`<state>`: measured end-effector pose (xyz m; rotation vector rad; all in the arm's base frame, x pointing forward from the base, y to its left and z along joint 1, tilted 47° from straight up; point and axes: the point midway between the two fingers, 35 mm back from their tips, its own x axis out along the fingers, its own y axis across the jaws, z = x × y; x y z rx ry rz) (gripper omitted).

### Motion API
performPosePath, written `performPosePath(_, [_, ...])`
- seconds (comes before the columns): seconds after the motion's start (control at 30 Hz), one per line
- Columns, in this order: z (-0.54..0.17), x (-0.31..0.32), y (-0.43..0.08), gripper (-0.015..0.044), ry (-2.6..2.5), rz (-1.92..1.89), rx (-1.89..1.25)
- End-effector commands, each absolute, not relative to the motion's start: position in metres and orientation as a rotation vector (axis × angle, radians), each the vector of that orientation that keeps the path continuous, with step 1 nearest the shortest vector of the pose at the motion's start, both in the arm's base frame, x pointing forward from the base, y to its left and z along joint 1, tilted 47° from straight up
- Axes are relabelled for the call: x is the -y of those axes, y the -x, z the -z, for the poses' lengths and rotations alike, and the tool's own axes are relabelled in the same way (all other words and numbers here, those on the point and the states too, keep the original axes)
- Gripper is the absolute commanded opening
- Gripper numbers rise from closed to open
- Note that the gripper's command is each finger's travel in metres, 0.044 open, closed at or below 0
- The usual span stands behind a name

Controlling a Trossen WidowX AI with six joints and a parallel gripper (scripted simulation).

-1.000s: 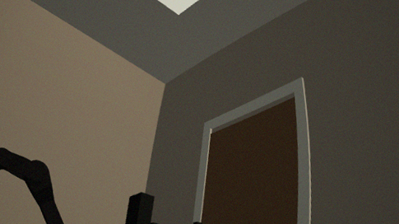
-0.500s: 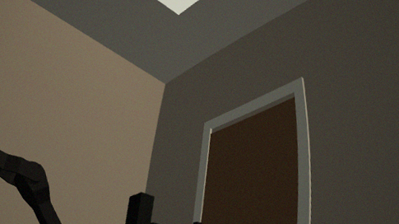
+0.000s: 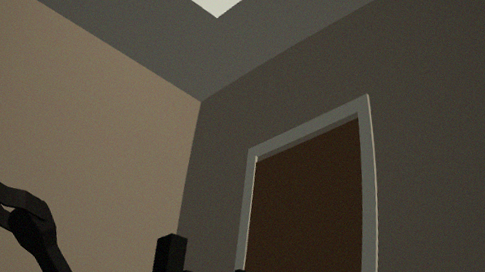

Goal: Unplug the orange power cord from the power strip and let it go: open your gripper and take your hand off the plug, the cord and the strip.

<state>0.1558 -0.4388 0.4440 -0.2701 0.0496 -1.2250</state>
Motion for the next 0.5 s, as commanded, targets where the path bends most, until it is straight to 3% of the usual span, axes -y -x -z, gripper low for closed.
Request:
performPosePath(0.0, [-0.423,0.434,-0.189,0.016,0.249,1.167,-0.114])
performPosePath(0.47, [-0.353,0.371,-0.318,0.016,0.238,0.886,-0.348])
